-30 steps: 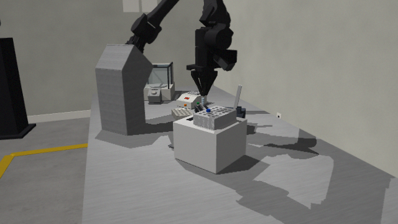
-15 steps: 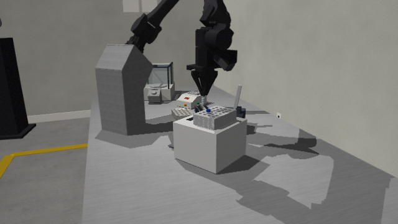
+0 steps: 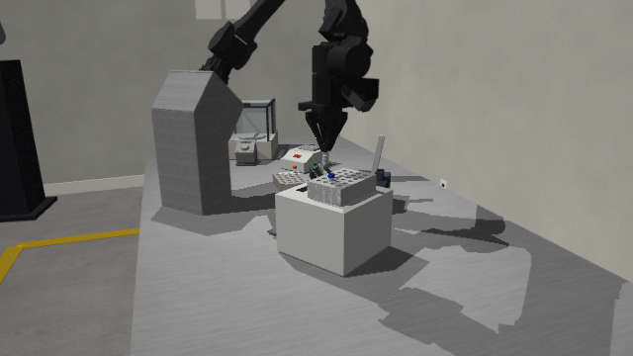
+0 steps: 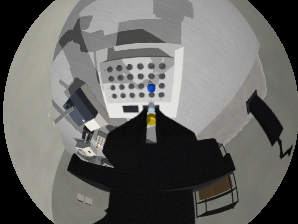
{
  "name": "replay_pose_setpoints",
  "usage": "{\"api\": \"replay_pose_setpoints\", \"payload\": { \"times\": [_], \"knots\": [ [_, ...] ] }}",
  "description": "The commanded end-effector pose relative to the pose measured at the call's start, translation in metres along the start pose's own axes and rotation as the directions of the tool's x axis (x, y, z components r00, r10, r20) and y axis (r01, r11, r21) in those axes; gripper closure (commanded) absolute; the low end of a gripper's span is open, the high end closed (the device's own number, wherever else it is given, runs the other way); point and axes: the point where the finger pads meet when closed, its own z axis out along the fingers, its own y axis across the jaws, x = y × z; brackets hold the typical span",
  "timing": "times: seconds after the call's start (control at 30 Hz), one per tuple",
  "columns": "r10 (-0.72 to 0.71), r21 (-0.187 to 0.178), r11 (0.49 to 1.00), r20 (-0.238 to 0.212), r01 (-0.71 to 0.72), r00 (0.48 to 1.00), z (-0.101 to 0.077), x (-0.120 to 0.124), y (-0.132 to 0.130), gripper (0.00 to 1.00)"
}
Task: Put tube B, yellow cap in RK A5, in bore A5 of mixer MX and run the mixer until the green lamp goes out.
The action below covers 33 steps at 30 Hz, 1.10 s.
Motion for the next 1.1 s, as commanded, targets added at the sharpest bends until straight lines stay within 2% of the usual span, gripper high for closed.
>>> {"api": "replay_pose_setpoints", "payload": {
  "times": [0.0,0.77,0.83,0.87,1.07],
  "knots": [
    [-0.04,0.02,0.999,0.066,0.039,0.997,-0.028,-0.036,0.014,0.91],
    [-0.034,0.017,0.999,0.061,0.033,0.998,-0.025,-0.035,0.011,0.91],
    [-0.034,0.014,0.999,0.046,0.034,0.998,-0.006,-0.032,0.006,0.91],
    [-0.032,0.013,0.999,0.044,0.032,0.999,-0.003,-0.031,0.005,0.91],
    [-0.021,0.011,1.0,0.052,0.02,0.998,0.003,-0.03,-0.002,0.91]
  ]
}}
